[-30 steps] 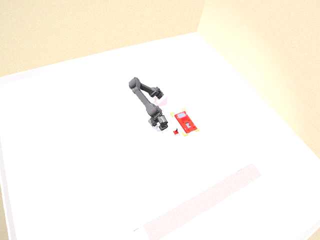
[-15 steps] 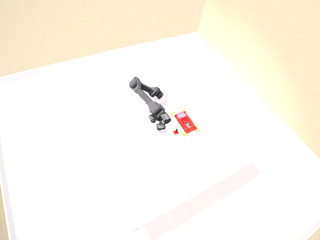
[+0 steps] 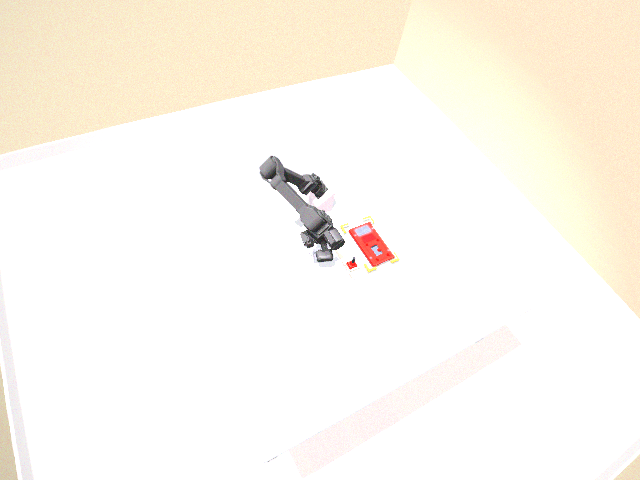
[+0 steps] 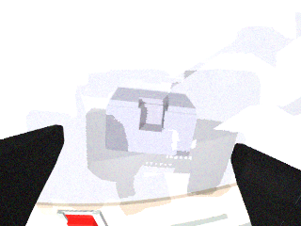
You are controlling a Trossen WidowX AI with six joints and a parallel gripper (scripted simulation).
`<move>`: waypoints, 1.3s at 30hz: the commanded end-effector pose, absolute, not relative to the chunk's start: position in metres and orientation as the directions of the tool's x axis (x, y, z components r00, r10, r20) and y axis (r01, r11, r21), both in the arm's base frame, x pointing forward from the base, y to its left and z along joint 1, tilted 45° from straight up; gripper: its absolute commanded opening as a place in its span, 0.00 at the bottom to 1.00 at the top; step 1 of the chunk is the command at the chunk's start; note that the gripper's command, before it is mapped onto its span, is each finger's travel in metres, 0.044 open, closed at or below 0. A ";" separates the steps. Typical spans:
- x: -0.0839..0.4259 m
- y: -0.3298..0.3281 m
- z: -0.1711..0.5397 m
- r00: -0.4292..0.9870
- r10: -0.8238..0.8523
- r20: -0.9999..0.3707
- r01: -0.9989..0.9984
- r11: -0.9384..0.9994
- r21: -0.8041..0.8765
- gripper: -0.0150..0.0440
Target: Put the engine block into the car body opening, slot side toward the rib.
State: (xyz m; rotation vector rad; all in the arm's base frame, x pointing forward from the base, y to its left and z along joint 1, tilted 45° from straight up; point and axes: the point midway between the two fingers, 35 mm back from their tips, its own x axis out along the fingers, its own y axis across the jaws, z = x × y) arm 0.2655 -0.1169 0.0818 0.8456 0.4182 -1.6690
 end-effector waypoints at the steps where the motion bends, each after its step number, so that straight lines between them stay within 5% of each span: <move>1: 0.265 -0.121 0.078 -0.079 -0.695 -0.715 0.950 -0.271 0.158 1.00; 22: 0.262 -0.143 0.056 -0.079 -0.697 -0.713 0.949 -0.271 0.159 1.00; 30: 0.262 -0.143 0.056 -0.079 -0.697 -0.713 0.949 -0.271 0.159 0.64; 37: 0.262 -0.143 0.056 -0.079 -0.697 -0.713 0.949 -0.271 0.159 0.56; 39: 0.262 -0.143 0.056 -0.079 -0.697 -0.713 0.949 -0.271 0.159 0.48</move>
